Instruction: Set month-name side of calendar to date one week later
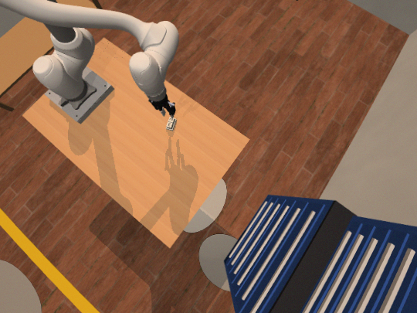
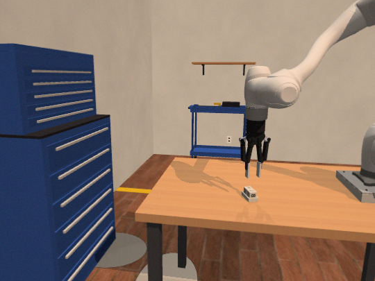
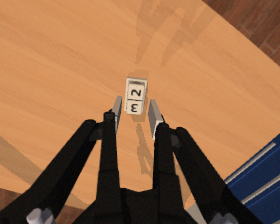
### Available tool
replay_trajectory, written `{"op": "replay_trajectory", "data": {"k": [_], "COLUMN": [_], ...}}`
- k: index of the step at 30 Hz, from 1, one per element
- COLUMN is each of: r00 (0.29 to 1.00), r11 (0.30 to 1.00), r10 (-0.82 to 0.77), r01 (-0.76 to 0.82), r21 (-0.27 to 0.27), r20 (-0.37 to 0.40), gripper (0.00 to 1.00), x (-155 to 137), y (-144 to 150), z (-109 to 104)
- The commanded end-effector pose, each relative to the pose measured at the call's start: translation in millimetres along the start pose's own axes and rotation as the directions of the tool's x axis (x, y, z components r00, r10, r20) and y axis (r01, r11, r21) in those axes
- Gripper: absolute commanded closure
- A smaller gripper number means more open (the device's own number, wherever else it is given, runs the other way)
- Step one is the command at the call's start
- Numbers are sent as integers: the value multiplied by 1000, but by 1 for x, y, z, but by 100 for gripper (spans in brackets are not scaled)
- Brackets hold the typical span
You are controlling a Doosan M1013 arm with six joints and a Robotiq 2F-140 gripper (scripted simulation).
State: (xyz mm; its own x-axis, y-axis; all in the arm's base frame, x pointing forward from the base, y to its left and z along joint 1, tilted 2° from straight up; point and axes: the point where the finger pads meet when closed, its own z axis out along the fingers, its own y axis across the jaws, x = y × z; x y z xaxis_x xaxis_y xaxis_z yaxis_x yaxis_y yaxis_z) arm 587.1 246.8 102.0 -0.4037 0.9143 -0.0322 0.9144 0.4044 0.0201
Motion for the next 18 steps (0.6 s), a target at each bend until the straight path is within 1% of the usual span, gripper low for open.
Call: {"op": "replay_trajectory", "data": {"k": [1,18], "r00": [1000,1000], "r11": [1000,1000], "r10": [0,0], "r01": [0,0], "r21": [0,0], "r20": [0,0], "gripper": [64,64], "x": [0,0], "y": [0,0], "z": [0,4]}}
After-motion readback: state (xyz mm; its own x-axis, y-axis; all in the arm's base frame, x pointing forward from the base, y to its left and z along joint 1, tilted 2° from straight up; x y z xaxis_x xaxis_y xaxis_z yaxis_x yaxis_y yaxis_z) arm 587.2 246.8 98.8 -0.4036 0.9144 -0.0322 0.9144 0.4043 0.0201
